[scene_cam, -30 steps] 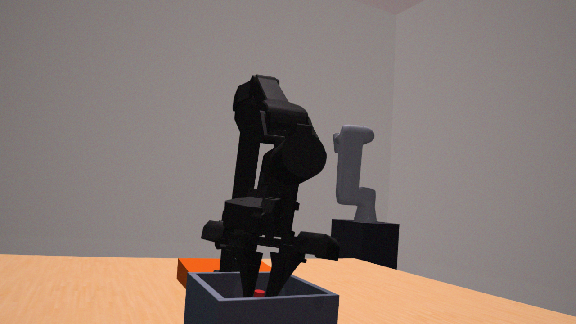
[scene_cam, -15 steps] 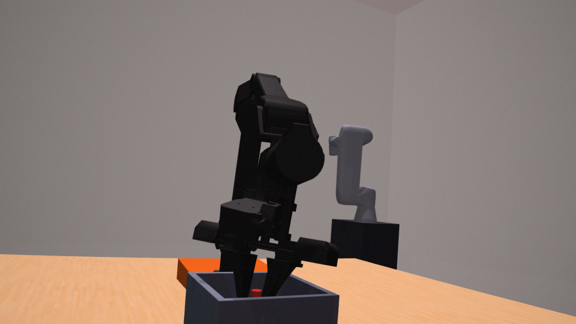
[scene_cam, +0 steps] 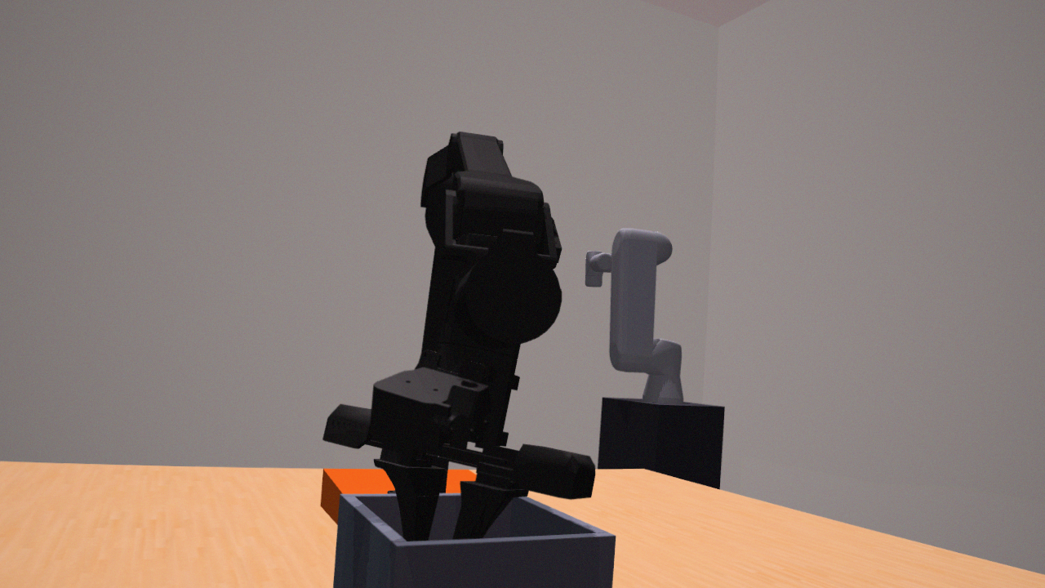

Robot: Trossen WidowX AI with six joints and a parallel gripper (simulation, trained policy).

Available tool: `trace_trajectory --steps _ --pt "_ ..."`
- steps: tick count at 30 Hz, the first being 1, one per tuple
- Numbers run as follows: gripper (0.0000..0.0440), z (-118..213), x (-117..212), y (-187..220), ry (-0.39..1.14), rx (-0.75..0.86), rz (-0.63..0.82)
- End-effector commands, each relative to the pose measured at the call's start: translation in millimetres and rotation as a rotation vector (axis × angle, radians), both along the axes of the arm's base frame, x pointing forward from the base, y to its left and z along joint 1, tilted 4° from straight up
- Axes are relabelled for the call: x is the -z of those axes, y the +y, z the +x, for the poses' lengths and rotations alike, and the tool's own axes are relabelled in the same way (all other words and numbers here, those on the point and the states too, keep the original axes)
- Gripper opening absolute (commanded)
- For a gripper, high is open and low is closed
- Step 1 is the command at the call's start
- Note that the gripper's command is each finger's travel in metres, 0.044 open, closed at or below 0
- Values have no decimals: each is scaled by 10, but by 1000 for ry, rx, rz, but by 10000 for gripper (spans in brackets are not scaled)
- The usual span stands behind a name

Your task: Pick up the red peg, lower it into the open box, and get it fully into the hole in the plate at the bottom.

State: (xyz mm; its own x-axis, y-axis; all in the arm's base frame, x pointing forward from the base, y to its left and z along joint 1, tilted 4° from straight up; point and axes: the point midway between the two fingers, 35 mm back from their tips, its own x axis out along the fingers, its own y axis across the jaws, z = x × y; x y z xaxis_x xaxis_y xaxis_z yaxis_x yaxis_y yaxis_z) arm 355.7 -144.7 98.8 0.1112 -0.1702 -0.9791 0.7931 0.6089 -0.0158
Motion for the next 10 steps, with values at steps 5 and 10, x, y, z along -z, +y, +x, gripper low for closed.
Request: trace_trajectory --steps 5,10 --pt "126 -4 9 -106 16 -2 14" --pt "129 -18 -9 -199 22 2 11"
